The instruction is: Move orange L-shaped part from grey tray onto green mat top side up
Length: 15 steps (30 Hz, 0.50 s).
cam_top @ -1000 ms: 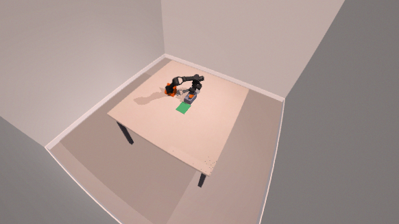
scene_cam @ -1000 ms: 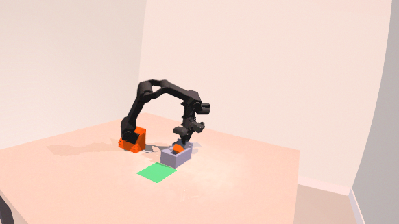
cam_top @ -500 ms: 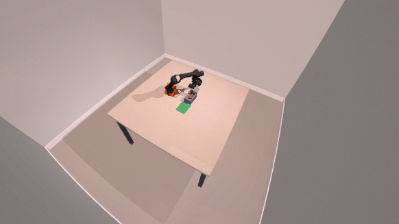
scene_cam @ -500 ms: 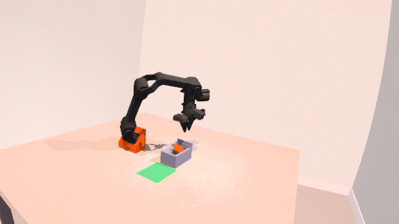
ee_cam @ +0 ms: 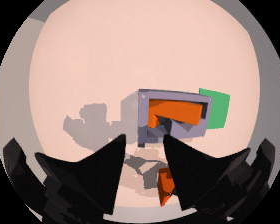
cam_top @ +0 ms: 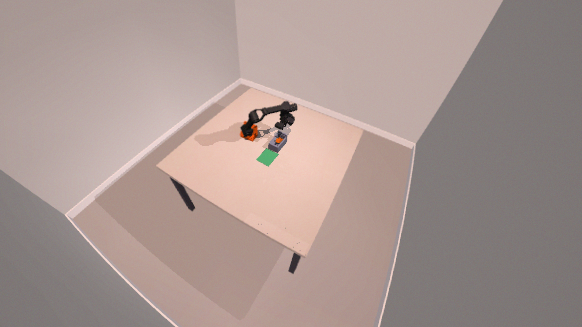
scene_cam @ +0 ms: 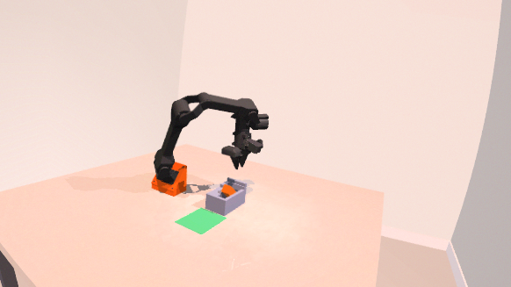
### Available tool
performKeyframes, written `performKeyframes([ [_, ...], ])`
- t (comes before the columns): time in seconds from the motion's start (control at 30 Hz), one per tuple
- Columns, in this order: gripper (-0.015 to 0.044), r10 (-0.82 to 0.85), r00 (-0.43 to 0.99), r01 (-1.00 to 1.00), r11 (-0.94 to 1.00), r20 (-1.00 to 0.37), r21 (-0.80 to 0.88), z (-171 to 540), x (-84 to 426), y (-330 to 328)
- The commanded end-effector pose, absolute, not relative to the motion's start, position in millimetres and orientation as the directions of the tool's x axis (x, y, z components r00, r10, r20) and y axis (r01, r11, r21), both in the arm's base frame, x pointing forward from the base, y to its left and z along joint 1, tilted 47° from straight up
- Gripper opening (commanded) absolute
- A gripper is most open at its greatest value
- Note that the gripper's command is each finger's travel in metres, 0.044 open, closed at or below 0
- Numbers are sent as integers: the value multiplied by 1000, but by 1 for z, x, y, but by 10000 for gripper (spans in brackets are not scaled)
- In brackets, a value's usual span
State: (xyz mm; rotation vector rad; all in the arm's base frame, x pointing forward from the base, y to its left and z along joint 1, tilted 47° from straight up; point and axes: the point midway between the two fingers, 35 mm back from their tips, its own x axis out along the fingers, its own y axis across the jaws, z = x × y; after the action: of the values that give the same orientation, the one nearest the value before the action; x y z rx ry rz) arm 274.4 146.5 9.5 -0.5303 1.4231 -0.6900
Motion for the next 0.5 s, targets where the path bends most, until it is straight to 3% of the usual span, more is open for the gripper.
performKeyframes([
  [0.0,180,-709,15,112,702,-705,-703,9,275,146],
  [0.03,180,-709,15,112,702,-705,-703,9,275,146],
  [0.17,280,-710,14,-32,704,-704,-710,15,275,142],
  [0.3,280,-712,9,-358,653,-702,-667,28,277,131],
  [0.47,280,-715,4,-720,483,-700,-498,44,277,116],
])
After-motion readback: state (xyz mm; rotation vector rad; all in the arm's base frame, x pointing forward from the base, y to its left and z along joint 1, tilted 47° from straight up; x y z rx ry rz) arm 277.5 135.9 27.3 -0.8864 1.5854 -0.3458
